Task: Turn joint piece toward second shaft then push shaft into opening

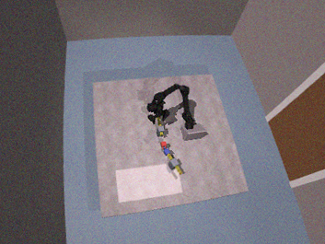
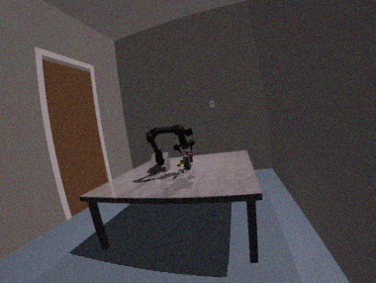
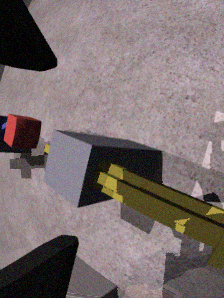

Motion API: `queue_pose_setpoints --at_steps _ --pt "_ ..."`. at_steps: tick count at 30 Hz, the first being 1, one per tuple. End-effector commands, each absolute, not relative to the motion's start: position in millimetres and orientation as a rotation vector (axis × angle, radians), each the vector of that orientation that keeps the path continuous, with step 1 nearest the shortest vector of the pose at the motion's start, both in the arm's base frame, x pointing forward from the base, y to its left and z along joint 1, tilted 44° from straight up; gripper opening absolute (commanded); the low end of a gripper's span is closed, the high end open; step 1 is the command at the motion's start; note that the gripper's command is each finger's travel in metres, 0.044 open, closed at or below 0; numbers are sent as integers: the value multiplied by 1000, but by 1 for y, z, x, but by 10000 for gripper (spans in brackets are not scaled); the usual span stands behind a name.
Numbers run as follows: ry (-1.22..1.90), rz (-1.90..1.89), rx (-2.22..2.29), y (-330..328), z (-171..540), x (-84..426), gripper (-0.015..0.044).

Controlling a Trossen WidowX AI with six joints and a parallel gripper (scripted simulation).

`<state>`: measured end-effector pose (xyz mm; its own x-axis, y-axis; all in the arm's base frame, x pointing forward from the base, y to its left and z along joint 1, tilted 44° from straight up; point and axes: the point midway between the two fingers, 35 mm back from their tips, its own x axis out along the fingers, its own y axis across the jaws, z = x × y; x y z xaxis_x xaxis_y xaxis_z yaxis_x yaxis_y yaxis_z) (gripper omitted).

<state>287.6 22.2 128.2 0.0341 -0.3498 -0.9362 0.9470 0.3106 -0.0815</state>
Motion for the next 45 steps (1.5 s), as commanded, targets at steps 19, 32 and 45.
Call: queue_pose_setpoints --at_steps 19,32,45 --pt "1304 -934 91 -85 226 260 440" --pt "1140 -1163 265 -98 211 263 440" --pt "824 -1464 520 -118 187 263 440"
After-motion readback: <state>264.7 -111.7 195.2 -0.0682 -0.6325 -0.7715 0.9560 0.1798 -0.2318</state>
